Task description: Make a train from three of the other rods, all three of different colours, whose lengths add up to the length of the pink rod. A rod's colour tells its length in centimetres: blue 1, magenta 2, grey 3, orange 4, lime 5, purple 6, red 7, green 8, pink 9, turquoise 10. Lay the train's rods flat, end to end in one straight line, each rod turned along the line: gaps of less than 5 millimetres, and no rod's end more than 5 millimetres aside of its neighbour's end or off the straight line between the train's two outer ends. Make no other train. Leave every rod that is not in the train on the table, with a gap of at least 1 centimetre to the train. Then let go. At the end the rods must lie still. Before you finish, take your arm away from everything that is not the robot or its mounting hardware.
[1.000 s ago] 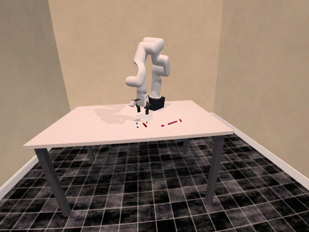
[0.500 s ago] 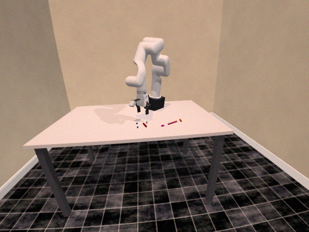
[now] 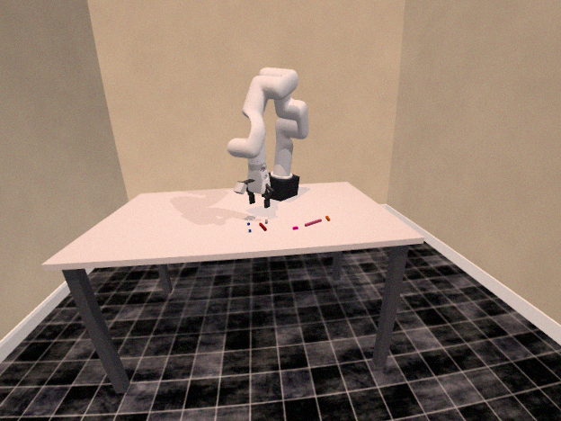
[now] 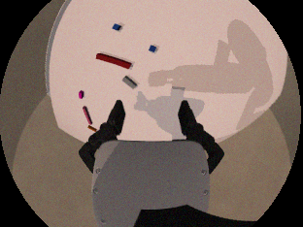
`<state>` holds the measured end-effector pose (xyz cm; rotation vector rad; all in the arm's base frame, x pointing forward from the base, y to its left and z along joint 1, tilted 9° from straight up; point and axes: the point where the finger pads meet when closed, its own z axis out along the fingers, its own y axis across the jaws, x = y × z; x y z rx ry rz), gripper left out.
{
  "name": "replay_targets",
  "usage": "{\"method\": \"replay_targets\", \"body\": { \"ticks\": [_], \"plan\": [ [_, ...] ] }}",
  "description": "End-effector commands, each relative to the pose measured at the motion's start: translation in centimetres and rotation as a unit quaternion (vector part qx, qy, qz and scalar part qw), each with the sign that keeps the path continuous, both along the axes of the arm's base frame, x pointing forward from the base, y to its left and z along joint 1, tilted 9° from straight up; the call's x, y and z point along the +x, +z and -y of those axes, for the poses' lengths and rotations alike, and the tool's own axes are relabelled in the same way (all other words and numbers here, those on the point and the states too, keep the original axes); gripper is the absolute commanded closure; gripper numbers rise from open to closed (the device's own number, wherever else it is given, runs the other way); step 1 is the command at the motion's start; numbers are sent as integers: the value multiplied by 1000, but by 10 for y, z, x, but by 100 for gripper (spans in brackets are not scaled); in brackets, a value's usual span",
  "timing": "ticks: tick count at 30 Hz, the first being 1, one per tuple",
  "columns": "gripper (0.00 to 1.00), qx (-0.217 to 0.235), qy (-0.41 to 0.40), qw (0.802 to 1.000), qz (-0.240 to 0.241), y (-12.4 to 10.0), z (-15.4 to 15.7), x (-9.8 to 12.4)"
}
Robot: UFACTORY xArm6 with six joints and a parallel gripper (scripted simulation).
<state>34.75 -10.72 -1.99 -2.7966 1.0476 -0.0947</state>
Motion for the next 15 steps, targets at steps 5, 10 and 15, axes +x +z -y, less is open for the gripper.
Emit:
{"method": "replay_targets", "body": {
  "ticks": [5,10,15],
  "plan": [
    [0,-1,0,1000,1,1,1,1],
    [0,-1,5,1000,2,1,1,1],
    [0,-8,69,998,10,1,4,5]
  ]
}}
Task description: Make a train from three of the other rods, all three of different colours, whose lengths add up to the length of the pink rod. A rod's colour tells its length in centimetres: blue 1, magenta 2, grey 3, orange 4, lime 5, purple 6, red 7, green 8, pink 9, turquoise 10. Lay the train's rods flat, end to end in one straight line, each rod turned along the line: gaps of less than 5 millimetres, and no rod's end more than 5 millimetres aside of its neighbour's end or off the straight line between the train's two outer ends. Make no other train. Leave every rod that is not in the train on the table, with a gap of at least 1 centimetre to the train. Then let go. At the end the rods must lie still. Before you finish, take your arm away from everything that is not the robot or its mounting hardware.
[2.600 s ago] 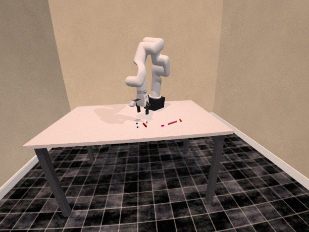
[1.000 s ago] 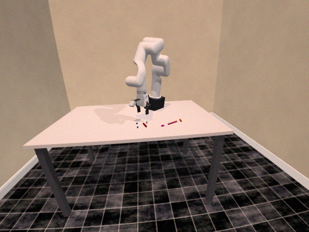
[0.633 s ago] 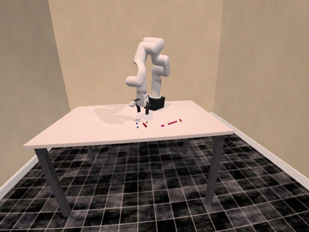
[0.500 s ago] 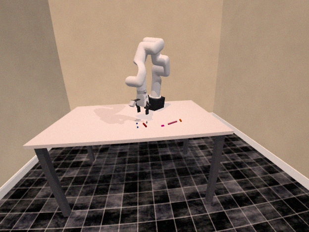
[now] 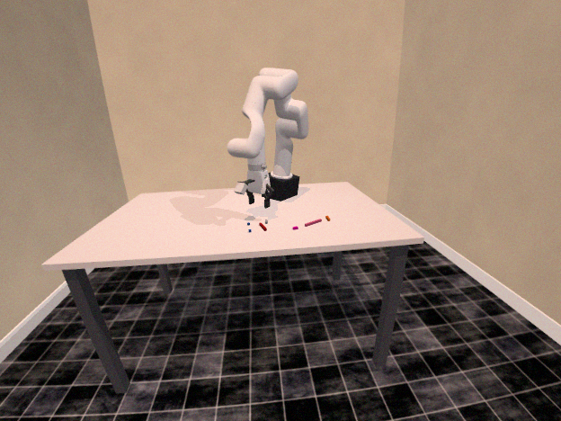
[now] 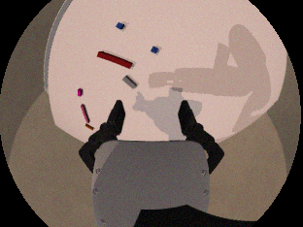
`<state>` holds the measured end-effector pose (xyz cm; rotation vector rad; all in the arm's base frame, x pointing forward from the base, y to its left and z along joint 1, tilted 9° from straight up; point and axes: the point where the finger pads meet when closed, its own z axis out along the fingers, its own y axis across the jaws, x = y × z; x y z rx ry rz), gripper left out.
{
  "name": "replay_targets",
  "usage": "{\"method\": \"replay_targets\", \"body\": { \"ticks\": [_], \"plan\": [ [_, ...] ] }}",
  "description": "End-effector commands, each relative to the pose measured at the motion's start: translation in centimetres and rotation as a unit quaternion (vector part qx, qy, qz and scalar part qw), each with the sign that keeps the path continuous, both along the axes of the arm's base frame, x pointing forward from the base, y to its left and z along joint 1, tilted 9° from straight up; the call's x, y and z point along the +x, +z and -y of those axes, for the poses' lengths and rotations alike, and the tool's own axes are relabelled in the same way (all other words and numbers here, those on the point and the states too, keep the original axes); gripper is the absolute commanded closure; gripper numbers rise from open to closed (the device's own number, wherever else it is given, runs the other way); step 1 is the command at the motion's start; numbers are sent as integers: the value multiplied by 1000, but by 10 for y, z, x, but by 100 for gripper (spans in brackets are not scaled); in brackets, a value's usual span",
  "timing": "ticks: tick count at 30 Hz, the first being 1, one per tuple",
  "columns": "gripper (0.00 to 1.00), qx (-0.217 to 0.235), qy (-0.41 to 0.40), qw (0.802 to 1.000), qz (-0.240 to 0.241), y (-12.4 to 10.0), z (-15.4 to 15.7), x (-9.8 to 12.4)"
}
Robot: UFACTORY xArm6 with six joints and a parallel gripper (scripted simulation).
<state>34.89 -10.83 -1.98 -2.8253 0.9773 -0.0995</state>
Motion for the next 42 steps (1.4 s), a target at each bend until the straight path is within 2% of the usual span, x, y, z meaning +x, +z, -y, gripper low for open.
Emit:
{"method": "replay_targets", "body": {
  "ticks": [1,10,12,14,20,27,29,31,34,39,42],
  "plan": [
    [0,-7,68,998,10,1,4,5],
    [0,-26,233,972,30,2,11,15],
    [0,-26,233,972,30,2,11,15],
    [0,-33,294,955,38,2,14,19],
    [0,-44,386,920,49,2,19,25],
    [0,-57,495,865,62,2,24,32],
    [0,-57,495,865,62,2,24,32],
    [0,-63,549,831,68,2,27,35],
    [0,-67,586,805,72,2,29,37],
    [0,-75,654,749,80,3,34,42],
    [0,-77,675,729,83,3,35,44]
  ]
}}
